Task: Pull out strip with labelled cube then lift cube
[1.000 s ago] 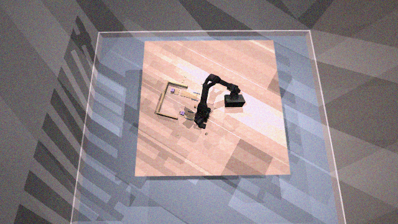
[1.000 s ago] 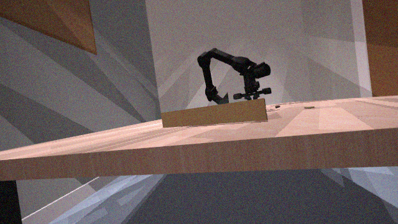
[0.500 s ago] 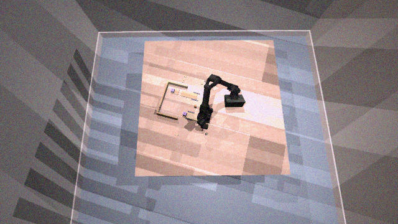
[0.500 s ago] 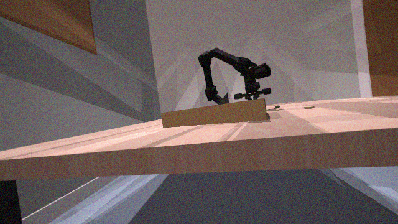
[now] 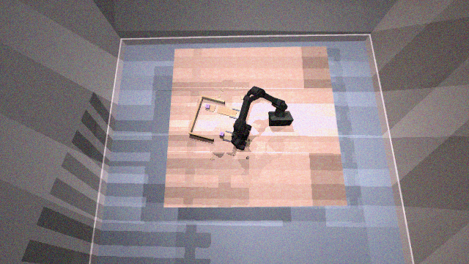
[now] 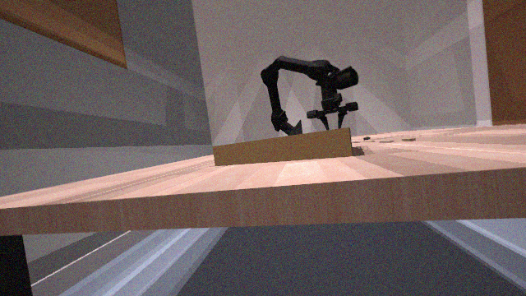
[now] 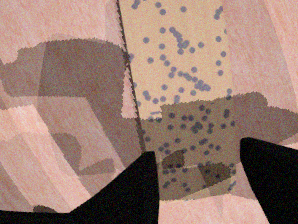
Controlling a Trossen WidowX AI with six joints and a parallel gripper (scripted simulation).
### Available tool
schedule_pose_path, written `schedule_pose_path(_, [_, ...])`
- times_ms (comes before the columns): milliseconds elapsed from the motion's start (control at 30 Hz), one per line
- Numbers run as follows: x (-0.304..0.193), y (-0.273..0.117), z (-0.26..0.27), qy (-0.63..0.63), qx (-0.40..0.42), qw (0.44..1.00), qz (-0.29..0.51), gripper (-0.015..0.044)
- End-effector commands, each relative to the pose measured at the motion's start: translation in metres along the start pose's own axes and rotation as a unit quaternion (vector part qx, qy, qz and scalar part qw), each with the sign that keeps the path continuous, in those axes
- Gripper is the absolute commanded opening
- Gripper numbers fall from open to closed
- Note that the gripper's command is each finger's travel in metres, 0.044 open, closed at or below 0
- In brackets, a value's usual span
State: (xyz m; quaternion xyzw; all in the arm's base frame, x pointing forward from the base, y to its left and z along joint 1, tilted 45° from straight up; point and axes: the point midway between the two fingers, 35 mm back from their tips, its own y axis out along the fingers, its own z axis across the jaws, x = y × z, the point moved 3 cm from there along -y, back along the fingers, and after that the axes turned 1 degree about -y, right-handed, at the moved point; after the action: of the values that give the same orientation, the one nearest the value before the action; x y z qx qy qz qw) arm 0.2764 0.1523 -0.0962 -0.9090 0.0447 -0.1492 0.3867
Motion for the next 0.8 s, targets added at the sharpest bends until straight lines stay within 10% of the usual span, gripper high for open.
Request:
schedule_pose_path(0, [0.014, -0.002, 0.000, 0.000, -0.001, 1.000, -0.002, 0.0262])
schedule_pose_path(233, [0.044, -0.005, 0.001, 0.000, -0.001, 1.000, -0.002, 0.0440])
schedule_pose_path(767, [0.111, -0.014, 0.000, 0.001, -0.001, 1.000, -0.004, 0.0440])
